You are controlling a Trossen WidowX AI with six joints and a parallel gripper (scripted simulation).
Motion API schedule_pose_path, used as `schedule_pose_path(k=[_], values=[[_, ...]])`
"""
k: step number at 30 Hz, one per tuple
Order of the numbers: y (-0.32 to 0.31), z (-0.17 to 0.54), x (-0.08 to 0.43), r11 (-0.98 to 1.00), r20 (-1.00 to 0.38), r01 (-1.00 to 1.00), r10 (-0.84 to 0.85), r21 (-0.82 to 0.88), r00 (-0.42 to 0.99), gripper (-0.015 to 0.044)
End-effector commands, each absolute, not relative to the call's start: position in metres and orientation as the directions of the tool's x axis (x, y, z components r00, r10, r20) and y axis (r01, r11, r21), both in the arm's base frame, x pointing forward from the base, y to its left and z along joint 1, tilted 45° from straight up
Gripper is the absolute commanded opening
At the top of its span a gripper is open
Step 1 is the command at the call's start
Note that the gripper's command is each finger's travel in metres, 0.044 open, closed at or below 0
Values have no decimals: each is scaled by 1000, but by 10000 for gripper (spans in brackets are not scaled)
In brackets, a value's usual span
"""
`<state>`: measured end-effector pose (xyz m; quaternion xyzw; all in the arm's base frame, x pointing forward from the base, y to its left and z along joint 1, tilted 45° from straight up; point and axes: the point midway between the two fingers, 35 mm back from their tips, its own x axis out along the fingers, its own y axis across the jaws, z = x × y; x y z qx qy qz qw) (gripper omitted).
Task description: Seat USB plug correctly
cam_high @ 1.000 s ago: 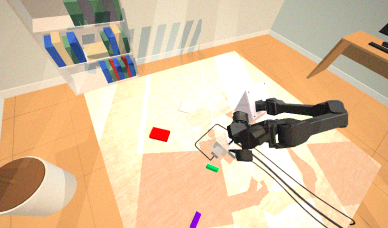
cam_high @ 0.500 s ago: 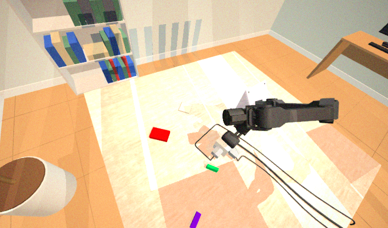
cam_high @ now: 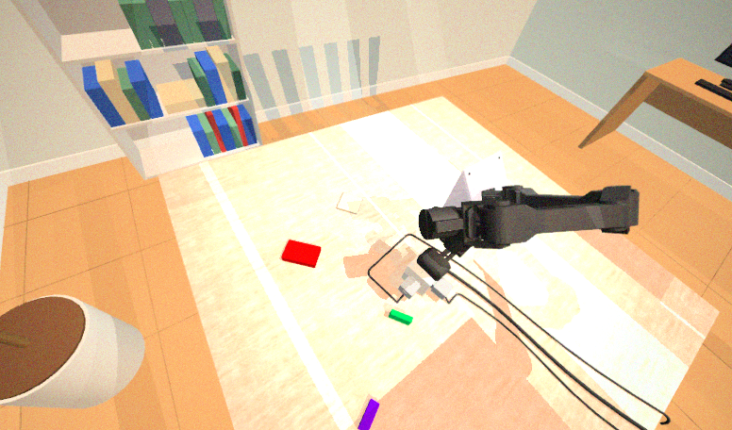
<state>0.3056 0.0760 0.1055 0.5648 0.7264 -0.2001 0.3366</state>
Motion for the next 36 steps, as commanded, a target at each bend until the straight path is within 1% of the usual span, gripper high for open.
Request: schedule_pose_path(k=[1,21,36], values=[[79,103,304,278,-713,957,688,87,-135,440],[92,90,302,278,-712,957,689,87,-135,440],[91,91,303,282,-714,955,686,90,-136,46]])
